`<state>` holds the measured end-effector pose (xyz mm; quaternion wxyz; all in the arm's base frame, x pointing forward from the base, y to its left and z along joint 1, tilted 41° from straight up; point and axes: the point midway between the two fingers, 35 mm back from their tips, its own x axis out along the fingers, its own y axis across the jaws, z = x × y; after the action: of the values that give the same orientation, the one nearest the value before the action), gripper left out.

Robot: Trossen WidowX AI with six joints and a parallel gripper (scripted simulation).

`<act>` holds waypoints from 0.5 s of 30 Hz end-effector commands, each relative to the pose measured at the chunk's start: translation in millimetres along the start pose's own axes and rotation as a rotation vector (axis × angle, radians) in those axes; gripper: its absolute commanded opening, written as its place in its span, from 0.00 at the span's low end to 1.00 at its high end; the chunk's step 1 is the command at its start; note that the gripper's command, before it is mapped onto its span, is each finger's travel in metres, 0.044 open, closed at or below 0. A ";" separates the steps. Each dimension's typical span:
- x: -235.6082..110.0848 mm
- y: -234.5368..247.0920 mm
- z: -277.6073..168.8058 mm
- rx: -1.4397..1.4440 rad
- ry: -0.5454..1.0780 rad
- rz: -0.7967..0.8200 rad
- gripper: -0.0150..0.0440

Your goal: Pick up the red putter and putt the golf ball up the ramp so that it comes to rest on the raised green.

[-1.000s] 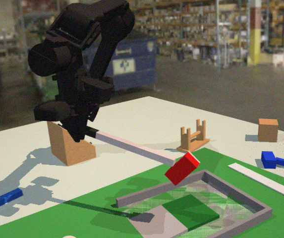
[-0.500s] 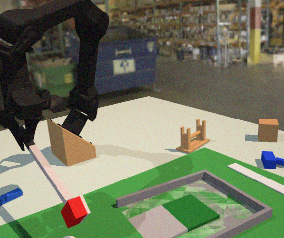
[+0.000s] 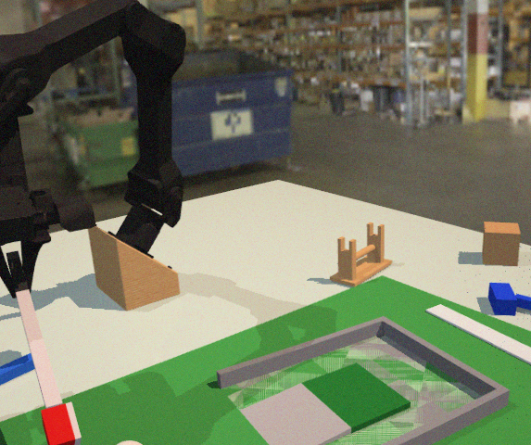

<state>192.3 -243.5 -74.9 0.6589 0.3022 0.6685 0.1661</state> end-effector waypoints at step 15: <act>38.0 1.3 -0.3 0.007 -0.003 0.010 0.25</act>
<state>193.1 -222.4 -99.7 0.6567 0.3043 0.6694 0.1676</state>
